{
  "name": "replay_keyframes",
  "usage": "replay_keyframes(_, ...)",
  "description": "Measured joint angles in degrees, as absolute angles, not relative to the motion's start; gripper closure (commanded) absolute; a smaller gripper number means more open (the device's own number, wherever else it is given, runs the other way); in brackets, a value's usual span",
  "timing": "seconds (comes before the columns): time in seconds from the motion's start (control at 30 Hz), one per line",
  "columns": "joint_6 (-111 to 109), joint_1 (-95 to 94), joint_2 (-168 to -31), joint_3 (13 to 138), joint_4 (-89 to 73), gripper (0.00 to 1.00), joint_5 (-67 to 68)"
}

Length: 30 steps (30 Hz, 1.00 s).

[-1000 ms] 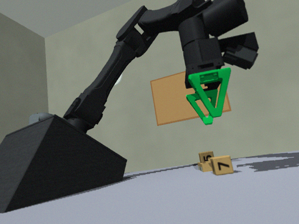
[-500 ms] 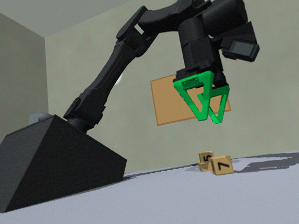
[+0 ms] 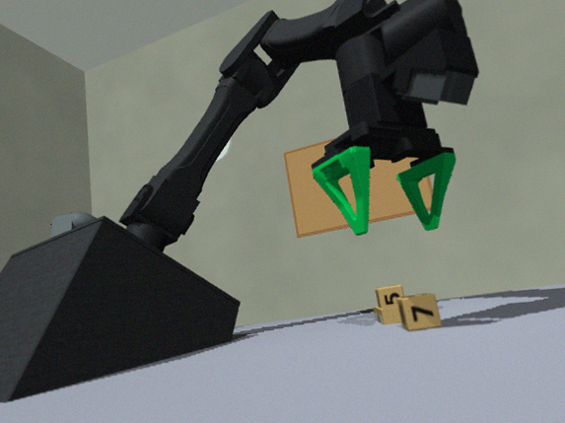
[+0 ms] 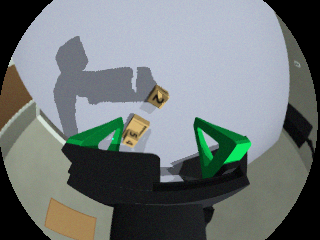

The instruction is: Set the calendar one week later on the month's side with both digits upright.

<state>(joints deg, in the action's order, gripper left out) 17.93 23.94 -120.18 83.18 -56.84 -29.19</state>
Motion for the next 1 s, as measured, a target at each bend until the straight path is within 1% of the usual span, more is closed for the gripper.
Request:
replay_keyframes(0.5, 43.7, 23.9, -120.3, 83.0, -56.2, 0.0, -29.2)
replay_keyframes(0.67, 49.2, 23.9, -120.3, 83.0, -56.2, 0.0, -29.2)
replay_keyframes(0.7, 49.8, 23.9, -120.3, 83.0, -56.2, 0.55, -29.2)
replay_keyframes(1.0, 51.7, 23.9, -120.3, 83.0, -56.1, 0.55, -29.2)
